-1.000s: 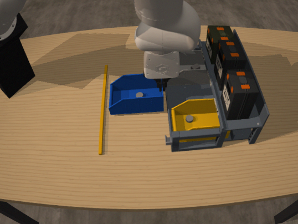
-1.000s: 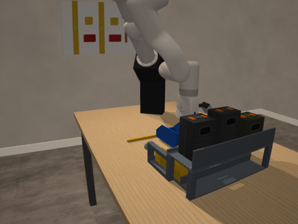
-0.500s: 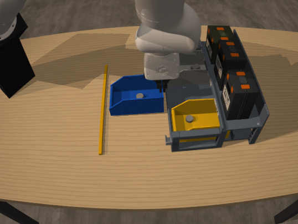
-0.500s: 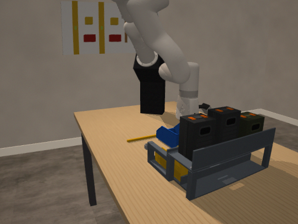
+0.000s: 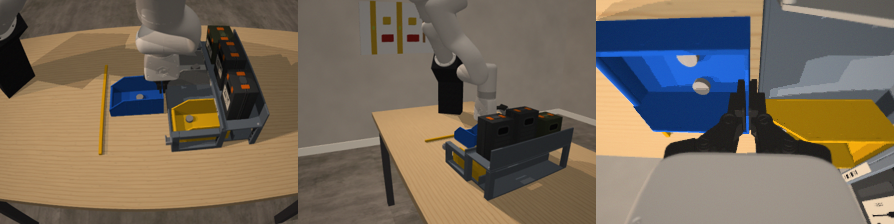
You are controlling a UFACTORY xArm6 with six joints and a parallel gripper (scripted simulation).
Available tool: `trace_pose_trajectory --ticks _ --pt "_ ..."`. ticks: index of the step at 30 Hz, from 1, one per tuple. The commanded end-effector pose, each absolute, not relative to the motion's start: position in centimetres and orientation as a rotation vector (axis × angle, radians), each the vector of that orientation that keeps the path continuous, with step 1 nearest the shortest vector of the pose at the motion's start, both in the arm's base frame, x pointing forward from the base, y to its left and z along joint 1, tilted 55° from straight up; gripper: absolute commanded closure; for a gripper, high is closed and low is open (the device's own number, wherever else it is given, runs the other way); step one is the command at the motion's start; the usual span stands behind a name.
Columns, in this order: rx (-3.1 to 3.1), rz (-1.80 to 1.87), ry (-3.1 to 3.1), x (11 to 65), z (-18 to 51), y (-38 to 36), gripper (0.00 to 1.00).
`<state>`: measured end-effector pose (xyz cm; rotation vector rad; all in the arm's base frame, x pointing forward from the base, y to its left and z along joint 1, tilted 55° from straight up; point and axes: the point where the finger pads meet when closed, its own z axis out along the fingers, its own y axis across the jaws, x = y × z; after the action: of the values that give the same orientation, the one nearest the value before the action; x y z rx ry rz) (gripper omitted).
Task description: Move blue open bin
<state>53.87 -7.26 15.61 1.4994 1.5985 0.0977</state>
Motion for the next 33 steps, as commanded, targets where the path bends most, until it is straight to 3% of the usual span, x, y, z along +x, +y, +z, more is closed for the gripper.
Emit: trace_pose_trajectory --ticks 1,14,15,33 --pt "1.498 0.1 1.598 54.02 15.57 -7.3 1.0" --pt "1.498 0.099 1.598 54.05 15.53 -7.34 1.0" --pt "1.498 0.1 1.598 54.05 15.53 -7.33 0.67" --pt "1.498 0.1 1.598 54.05 15.53 -7.33 0.67"
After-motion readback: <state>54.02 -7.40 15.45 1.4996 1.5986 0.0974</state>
